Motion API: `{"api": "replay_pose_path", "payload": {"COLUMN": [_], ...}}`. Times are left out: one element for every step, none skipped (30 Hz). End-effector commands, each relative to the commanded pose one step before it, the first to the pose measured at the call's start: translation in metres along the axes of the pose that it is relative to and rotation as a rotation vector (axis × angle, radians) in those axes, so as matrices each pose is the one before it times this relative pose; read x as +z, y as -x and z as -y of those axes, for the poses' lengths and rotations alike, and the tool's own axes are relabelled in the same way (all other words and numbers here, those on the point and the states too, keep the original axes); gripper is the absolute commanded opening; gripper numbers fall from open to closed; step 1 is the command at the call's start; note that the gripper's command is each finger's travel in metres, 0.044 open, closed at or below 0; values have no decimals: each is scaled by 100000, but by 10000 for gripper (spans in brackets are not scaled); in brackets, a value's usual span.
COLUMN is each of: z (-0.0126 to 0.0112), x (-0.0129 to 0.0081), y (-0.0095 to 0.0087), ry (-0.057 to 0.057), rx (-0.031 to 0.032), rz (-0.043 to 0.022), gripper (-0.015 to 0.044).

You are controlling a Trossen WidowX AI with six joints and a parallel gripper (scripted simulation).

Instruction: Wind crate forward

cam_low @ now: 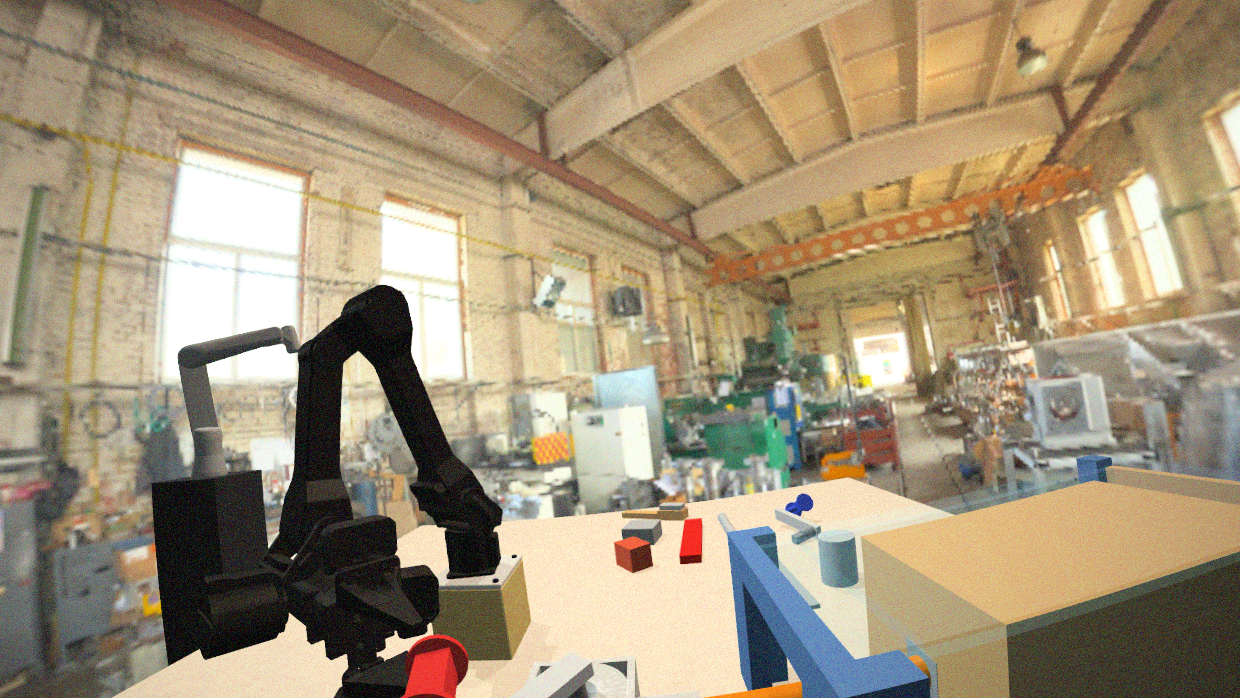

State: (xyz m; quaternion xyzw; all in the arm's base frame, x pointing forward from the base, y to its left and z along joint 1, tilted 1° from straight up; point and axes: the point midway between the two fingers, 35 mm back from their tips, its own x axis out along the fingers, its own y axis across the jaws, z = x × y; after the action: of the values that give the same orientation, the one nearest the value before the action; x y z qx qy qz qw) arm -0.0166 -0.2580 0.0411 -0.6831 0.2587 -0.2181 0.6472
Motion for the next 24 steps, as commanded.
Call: {"api": "replay_pose_path", "payload": {"z": [136,0,0,0,0,0,0,0,0,169,314,474,657,760,873,970,1030,1059,1074,1078,856,520,174,0], "x": [-145,0,0,0,0,0,0,0,0,-58,-102,-142,-173,-168,-151,-118,-68,-11,50,112,133,100,37,0], "y": [104,0,0,0,0,0,0,0,0,5,9,14,20,23,27,30,32,34,35,35,28,17,6,0], "ry": [919,0,0,0,0,0,0,0,0,-1,-2,-4,-8,-12,-18,-24,-31,-37,-44,-50,-44,-29,-10,0], "rx": [-343,0,0,0,0,0,0,0,0,5,9,13,18,20,23,25,26,26,26,26,21,13,4,0], "rz": [-300,0,0,0,0,0,0,0,0,0,-1,-1,-2,-2,-2,-2,-3,-3,-3,-3,-2,-1,0,0], "gripper": [240,240,240,240,240,240,240,240,240,240,240,240,240,240,240,240,240,240,240,240,240,240,240,240]}}
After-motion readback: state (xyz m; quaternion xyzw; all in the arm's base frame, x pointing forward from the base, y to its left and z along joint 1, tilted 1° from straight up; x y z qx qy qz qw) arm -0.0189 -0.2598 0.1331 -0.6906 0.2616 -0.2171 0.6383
